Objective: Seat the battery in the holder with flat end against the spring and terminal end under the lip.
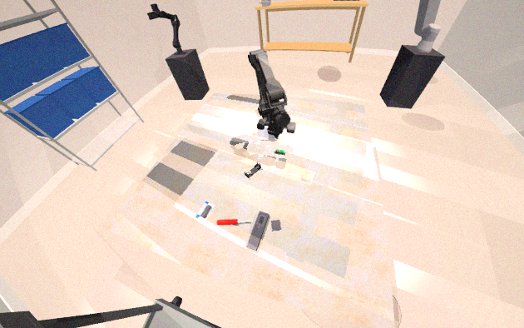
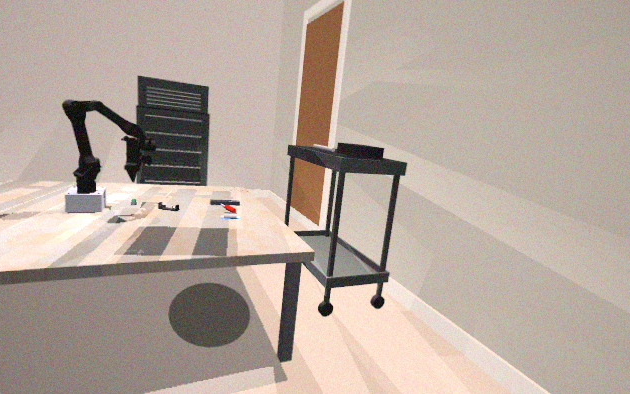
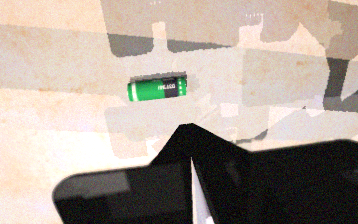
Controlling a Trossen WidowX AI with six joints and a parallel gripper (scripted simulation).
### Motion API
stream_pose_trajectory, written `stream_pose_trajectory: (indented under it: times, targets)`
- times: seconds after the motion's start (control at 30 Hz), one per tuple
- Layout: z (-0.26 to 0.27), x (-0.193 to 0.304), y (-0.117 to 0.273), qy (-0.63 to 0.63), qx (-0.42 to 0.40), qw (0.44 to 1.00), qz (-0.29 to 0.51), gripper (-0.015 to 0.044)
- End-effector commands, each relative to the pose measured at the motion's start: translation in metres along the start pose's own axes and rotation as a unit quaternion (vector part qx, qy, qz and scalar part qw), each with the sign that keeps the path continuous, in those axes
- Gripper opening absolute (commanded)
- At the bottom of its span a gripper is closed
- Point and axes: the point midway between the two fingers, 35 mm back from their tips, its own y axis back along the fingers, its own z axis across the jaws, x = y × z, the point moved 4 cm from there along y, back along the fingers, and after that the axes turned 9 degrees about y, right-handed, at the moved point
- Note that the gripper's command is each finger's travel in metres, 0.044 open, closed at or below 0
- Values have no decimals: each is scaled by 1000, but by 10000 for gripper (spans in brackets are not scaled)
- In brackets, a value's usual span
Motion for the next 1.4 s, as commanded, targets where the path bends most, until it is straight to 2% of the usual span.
stream_pose_trajectory:
  times: [0.0, 0.17, 0.23, 0.33, 0.47, 0.57, 0.7, 0.77, 1.37]
  targets:
    - [0, 0, 4, -2, -2, 1000, 0, 0]
    - [0, 0, 0, 0, 1, 1000, 1, 0]
    - [1, 0, -2, 32, 0, 1000, 1, 53]
    - [5, -2, -13, 169, 0, 986, 1, 131]
    - [10, -3, -29, 360, -1, 933, 0, 229]
    - [14, -4, -41, 495, -2, 869, 0, 229]
    - [18, -3, -57, 656, -2, 755, -1, 229]
    - [19, -2, -62, 702, -2, 712, -2, 229]
    - [20, -3, -66, 708, -2, 706, -2, 229]
